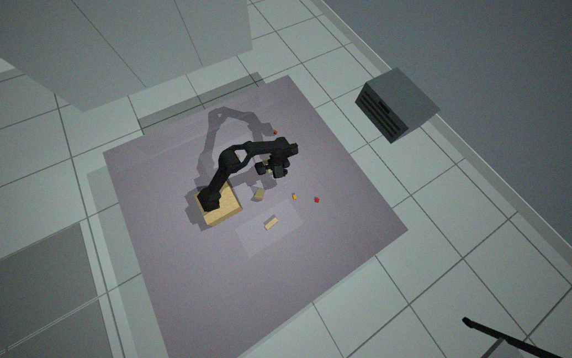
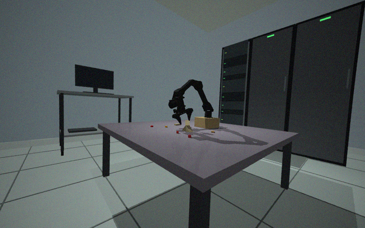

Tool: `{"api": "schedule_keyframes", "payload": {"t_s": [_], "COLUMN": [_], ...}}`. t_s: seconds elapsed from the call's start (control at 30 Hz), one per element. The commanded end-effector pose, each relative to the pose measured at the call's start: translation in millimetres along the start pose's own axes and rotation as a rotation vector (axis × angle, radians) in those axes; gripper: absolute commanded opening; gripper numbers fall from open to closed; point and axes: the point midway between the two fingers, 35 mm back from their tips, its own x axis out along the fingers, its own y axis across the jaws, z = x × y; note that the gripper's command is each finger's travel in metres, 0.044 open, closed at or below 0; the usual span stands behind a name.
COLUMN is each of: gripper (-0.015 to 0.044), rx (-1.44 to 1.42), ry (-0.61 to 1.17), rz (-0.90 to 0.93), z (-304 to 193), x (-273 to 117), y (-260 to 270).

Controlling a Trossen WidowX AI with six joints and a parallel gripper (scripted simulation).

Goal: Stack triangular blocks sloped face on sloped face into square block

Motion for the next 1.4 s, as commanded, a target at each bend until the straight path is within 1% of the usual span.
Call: {"api": "schedule_keyframes", "payload": {"t_s": [0.0, 0.07, 0.57, 0.93, 1.37], "gripper": [0.0440, 0.0440, 0.0440, 0.0440, 0.0440], "rx": [-0.153, -0.168, -0.168, -0.168, -0.168], "ry": [0.685, 0.746, 0.746, 0.753, 0.753], "rz": [0.244, 0.294, 0.294, 0.293, 0.293], "z": [23, 27, 26, -44, -43], "x": [-13, -17, -16, 51, 52], "y": [11, 12, 13, 33, 32]}}
